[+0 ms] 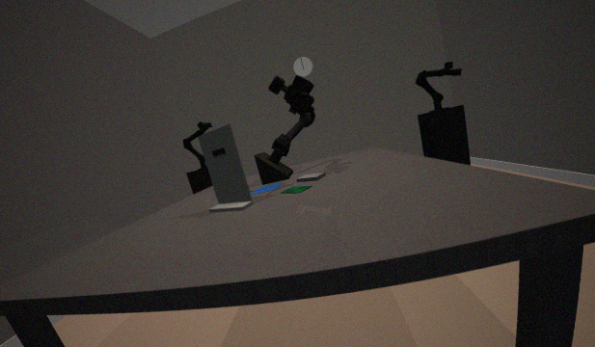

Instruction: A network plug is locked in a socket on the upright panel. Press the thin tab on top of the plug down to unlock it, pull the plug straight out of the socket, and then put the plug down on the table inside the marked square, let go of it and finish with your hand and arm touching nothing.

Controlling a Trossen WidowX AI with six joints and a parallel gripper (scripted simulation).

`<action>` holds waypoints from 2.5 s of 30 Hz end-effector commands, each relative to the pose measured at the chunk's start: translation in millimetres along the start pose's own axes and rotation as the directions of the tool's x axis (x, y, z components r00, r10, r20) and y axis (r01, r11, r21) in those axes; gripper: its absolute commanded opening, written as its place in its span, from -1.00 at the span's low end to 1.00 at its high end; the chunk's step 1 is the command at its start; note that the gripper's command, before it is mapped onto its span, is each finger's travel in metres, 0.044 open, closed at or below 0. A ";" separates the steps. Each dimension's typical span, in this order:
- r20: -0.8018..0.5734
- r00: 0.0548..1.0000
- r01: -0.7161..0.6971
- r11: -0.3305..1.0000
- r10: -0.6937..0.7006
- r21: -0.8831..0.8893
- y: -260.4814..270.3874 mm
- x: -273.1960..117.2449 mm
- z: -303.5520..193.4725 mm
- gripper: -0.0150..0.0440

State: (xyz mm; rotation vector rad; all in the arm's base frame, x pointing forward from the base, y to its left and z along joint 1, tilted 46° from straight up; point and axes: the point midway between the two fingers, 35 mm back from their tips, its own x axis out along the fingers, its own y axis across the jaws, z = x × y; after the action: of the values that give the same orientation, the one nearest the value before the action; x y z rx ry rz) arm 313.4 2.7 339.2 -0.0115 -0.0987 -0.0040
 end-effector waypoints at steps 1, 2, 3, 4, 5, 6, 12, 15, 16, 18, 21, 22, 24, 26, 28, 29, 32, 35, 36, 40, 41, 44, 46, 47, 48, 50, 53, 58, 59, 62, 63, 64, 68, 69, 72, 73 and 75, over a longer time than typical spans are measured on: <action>-0.003 1.000 0.001 1.000 -0.001 -0.004 -0.1 0.3 -1.5 0.78; -0.011 1.000 0.005 1.000 -0.005 -0.014 -0.4 1.2 -5.8 0.69; -0.024 1.000 0.010 0.999 -0.011 -0.032 -1.0 2.5 -13.1 0.60; -0.040 0.999 0.016 0.998 -0.019 -0.054 -1.7 3.9 -21.9 0.51; -0.056 0.998 0.022 0.997 -0.026 -0.076 -2.3 5.1 -30.8 0.42; -0.073 0.997 0.026 0.995 -0.034 -0.098 -3.0 6.1 -39.6 0.33; -0.172 0.982 0.037 0.974 -0.077 -0.225 -6.5 6.6 -92.9 0.04; -0.221 0.971 0.031 0.960 -0.096 -0.280 -8.0 3.8 -118.2 0.04; -0.236 0.966 0.028 0.954 -0.103 -0.299 -8.6 2.4 -126.3 0.04; -0.266 0.957 0.021 0.942 -0.116 -0.336 -9.7 -0.8 -142.2 0.04; -0.307 0.942 0.004 0.918 -0.137 -0.396 -11.8 -6.5 -164.3 0.04; -0.321 0.936 -0.003 0.908 -0.145 -0.419 -12.7 -9.0 -172.0 0.04; -0.348 0.924 -0.021 0.885 -0.161 -0.464 -14.5 -14.4 -187.2 0.04; -0.374 0.910 -0.042 0.861 -0.177 -0.508 -16.4 -20.6 -201.9 0.04; -0.400 0.896 -0.066 0.833 -0.193 -0.549 -18.4 -27.5 -216.1 0.04; -0.413 0.888 -0.079 0.819 -0.201 -0.568 -19.4 -31.3 -223.0 0.04; -0.450 0.864 -0.123 0.773 -0.225 -0.623 -22.7 -43.5 -243.0 0.04; -0.482 0.840 -0.169 0.725 -0.248 -0.668 -25.9 -56.3 -260.4 0.04; -0.488 0.836 -0.177 0.716 -0.252 -0.675 -26.5 -58.6 -263.2 0.04; -0.489 0.834 -0.180 0.713 -0.254 -0.677 -26.7 -59.4 -264.2 0.04; -0.489 0.834 -0.180 0.713 -0.254 -0.677 -26.7 -59.4 -264.2 0.04; -0.489 0.834 -0.180 0.713 -0.254 -0.677 -26.7 -57.9 -264.3 0.04; -0.489 0.834 -0.180 0.713 -0.254 -0.677 -26.9 -53.8 -264.7 0.04; -0.489 0.835 -0.180 0.713 -0.254 -0.677 -27.0 -51.5 -265.0 0.04; -0.489 0.835 -0.180 0.713 -0.254 -0.677 -27.1 -49.2 -265.3 0.04; -0.489 0.835 -0.180 0.713 -0.254 -0.677 -27.4 -44.6 -266.1 0.04; -0.488 0.835 -0.179 0.713 -0.254 -0.677 -27.8 -37.6 -267.8 0.04; -0.488 0.835 -0.179 0.713 -0.254 -0.678 -28.8 -26.1 -271.6 0.04; -0.488 0.835 -0.179 0.713 -0.254 -0.678 -29.0 -23.9 -272.5 0.04; -0.487 0.835 -0.179 0.713 -0.254 -0.678 -29.6 -17.1 -275.6 0.04; -0.487 0.836 -0.178 0.713 -0.254 -0.678 -29.9 -14.8 -276.7 0.04; -0.487 0.836 -0.178 0.713 -0.254 -0.678 -30.1 -12.6 -277.9 0.04; -0.486 0.836 -0.178 0.713 -0.254 -0.678 -31.2 -4.3 -282.8 0.04; -0.486 0.836 -0.178 0.713 -0.254 -0.678 -31.3 -3.2 -283.5 0.04; -0.486 0.836 -0.178 0.713 -0.254 -0.678 -31.4 -2.0 -283.9 0.04; -0.486 0.836 -0.178 0.713 -0.254 -0.678 -31.5 -0.8 -284.1 0.04; -0.486 0.836 -0.178 0.713 -0.254 -0.678 -31.7 1.9 -284.7 0.04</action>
State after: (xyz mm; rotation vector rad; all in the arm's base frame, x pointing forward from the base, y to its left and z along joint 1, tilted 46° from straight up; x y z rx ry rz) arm 337.0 -32.1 55.6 -0.7882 0.5103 -0.0911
